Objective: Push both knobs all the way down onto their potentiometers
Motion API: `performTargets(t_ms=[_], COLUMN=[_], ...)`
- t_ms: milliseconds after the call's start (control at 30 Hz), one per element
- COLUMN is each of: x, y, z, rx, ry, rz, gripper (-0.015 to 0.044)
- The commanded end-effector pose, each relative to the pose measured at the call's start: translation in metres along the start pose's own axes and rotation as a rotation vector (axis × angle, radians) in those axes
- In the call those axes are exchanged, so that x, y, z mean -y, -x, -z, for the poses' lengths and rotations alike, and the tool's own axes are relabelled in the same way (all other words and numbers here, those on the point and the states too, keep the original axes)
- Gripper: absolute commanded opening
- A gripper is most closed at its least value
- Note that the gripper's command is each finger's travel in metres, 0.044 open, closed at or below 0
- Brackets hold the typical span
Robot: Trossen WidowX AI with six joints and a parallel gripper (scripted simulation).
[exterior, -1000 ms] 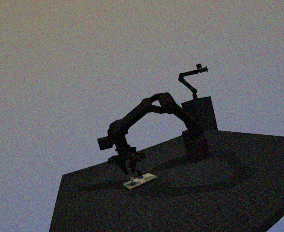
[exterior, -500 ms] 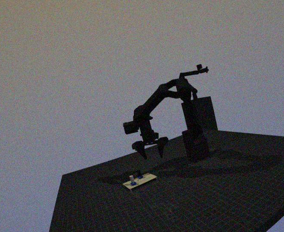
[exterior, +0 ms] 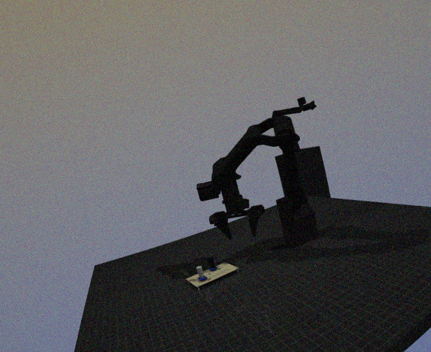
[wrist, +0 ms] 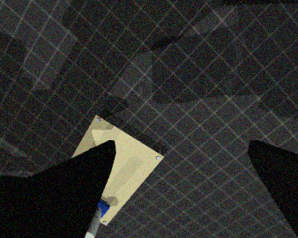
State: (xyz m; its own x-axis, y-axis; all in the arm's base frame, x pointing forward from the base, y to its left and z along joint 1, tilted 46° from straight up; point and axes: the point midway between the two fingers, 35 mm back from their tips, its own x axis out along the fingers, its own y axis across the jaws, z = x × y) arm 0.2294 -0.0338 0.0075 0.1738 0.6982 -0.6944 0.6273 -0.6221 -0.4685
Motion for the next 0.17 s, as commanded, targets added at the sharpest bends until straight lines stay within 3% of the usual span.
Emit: performTargets(t_ms=[0, 133], x=[-0.0001, -0.0001], y=[0.0, 0.0], z=[-0.0013, -0.0013], rx=[0.005, 0.005], ry=[0.006, 0.006], rz=[-0.003, -0.003], gripper=[0.044, 0.044])
